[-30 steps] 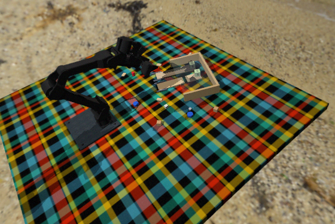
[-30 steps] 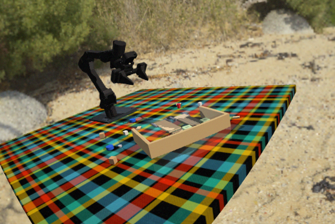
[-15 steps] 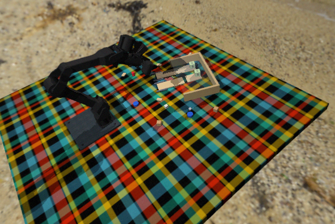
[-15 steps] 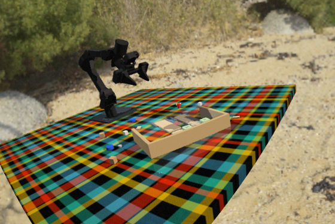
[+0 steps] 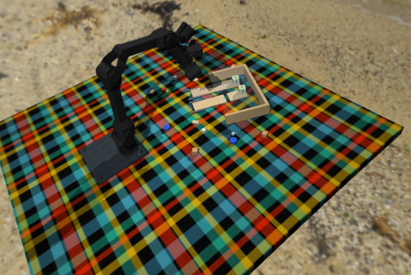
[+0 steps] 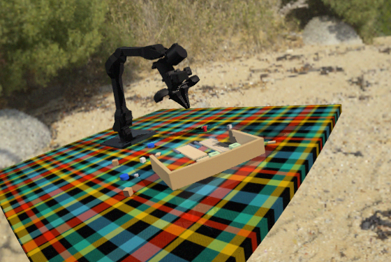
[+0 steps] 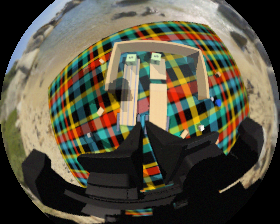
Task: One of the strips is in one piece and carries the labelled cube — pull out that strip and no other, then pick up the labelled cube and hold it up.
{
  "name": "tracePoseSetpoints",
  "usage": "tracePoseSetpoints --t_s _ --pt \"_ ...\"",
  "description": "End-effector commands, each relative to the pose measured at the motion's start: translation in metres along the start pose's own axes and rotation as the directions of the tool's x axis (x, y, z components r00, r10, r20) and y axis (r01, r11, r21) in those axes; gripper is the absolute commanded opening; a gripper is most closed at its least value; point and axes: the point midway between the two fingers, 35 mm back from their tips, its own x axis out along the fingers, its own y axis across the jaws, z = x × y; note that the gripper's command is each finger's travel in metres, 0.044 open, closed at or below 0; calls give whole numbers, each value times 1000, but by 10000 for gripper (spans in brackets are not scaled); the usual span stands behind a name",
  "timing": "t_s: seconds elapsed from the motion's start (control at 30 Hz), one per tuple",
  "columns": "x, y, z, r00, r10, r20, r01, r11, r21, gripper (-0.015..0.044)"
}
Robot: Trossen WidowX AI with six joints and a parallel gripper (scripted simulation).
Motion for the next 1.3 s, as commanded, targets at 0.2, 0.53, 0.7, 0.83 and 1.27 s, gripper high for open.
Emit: tracePoseSetpoints --t_s 0.2,0.53,0.7,0.83,1.27 --pt "79 48 -12 924 -120 -363 176 976 126 0" --pt "85 47 -16 915 -130 -383 193 973 130 0" --pt "93 47 -19 915 -130 -383 193 973 130 0" --pt "99 47 -21 915 -130 -383 193 973 130 0" --pt "119 46 -29 915 -130 -383 193 973 130 0"
